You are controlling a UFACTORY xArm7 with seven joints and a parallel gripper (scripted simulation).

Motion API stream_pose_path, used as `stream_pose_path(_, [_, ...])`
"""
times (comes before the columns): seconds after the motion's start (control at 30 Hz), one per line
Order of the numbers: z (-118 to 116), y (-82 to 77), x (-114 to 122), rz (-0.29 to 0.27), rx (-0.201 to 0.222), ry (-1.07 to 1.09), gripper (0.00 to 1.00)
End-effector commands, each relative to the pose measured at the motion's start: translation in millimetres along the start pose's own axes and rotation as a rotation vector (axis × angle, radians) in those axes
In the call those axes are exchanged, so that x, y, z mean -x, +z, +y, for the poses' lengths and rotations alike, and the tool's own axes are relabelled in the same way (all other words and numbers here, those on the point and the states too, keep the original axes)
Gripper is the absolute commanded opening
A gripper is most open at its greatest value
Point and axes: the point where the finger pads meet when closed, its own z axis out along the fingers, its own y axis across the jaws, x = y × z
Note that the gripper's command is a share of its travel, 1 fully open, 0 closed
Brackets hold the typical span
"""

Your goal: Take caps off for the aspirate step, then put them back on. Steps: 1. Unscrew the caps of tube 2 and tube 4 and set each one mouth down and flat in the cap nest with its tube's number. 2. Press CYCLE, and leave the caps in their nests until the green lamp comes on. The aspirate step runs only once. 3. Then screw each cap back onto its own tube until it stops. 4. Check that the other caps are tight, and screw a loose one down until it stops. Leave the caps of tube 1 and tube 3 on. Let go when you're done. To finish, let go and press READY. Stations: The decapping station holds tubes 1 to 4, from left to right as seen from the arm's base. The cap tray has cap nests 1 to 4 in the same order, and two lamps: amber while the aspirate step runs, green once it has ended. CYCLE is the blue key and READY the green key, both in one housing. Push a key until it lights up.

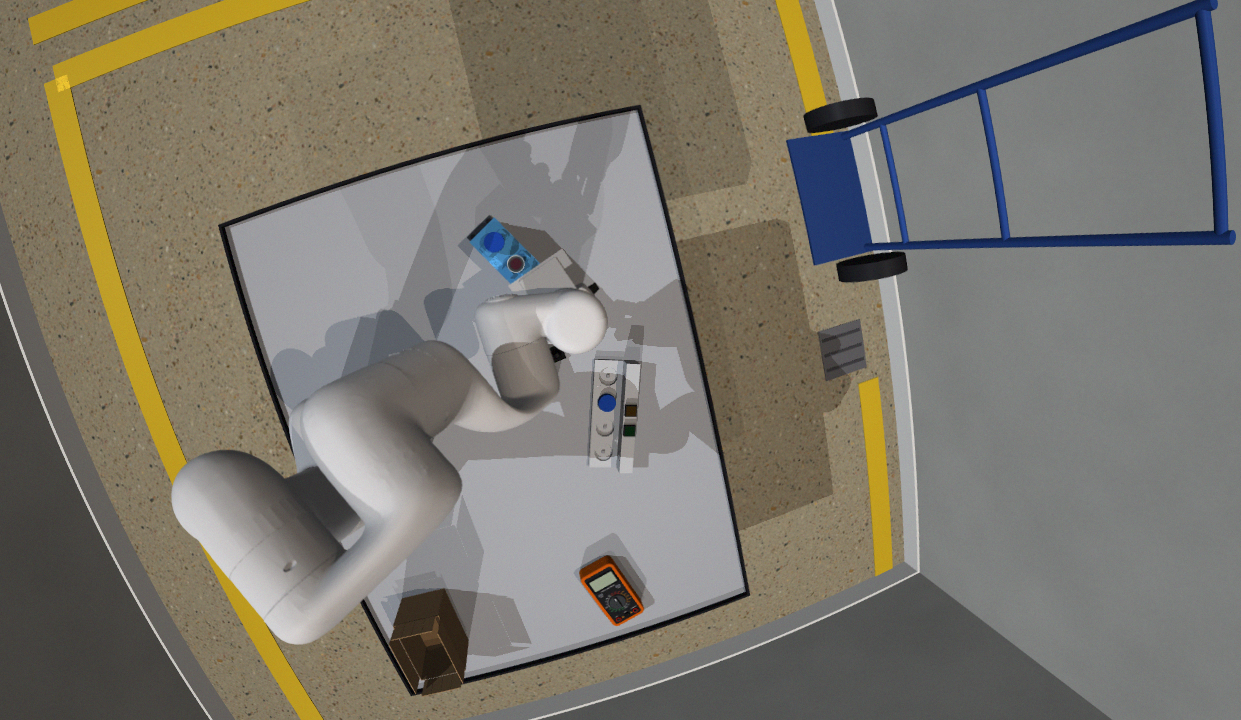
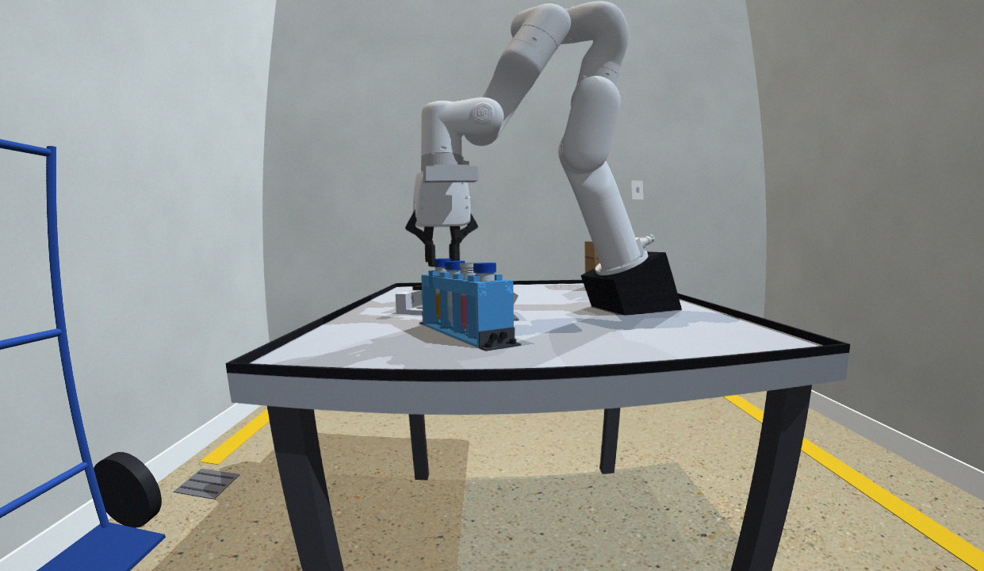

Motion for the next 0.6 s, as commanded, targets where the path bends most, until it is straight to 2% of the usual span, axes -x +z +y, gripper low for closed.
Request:
stream_pose_path(0.0, [1.0,-0.7,-0.1,0.004,0.004,-0.165,0.0])
stream_pose_path(0.2, [1.0,-0.7,0.0,0.003,0.004,-0.439,0.0])
stream_pose_path(0.47, [1.0,-0.7,0.0,0.003,0.004,-0.439,0.0])
stream_pose_path(0.5, [1.0,-0.7,0.0,0.003,0.004,-0.439,0.46])
stream_pose_path(0.57, [1.0,-0.7,0.0,0.003,0.004,-0.439,0.46])
